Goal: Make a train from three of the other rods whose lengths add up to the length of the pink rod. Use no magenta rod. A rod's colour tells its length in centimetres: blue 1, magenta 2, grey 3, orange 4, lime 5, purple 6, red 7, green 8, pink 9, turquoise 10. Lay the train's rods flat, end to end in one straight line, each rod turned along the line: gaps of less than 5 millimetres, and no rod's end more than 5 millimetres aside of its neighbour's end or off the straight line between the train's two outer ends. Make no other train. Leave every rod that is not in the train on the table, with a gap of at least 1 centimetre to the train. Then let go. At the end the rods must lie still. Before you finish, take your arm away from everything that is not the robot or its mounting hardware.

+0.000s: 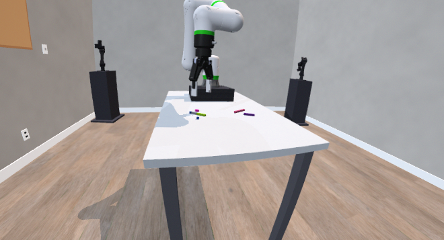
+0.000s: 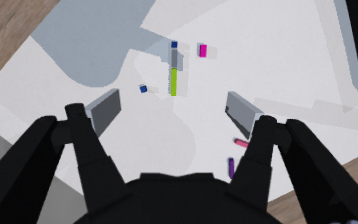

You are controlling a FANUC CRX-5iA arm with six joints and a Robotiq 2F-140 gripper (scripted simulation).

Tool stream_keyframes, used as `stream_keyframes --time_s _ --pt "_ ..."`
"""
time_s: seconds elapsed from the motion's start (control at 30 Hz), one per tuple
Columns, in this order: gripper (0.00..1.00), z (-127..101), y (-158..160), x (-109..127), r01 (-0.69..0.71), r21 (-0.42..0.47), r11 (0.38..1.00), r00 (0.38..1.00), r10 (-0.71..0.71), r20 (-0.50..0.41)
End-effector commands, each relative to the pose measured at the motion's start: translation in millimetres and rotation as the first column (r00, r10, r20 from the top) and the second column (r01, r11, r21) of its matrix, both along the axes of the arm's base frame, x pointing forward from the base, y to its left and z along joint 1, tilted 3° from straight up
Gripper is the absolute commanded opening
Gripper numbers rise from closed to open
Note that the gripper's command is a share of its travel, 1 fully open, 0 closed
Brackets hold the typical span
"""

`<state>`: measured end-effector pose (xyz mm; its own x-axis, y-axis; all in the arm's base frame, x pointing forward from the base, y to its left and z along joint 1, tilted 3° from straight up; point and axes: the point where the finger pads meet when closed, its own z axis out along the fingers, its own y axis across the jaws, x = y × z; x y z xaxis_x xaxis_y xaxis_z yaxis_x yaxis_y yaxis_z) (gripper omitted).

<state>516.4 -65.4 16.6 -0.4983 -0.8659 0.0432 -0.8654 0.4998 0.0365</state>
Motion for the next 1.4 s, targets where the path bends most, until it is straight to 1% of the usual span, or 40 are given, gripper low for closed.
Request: stream_keyframes --time_s 0.0,0.27,0.47,0.53,0.87,1.0,1.2,1.37 --pt "1.00 0.2 0.0 0.2 0.000 0.000 1.000 1.000 0.000 0.000" --pt "1.00 0.8 0.0 0.2 0.000 0.000 1.000 1.000 0.000 0.000" --pt "1.00 12.5 0.2 0.9 0.000 0.000 1.000 1.000 0.000 0.000" --pt "1.00 12.5 0.2 0.9 0.000 0.000 1.000 1.000 0.000 0.000" --pt "1.00 55.9 1.1 3.1 0.000 0.000 1.000 1.000 0.000 0.000" --pt "1.00 69.0 1.3 3.8 0.000 0.000 1.000 1.000 0.000 0.000" --pt "1.00 74.9 1.4 4.1 0.000 0.000 1.000 1.000 0.000 0.000" --pt "1.00 75.5 1.4 4.2 0.000 0.000 1.000 1.000 0.000 0.000"
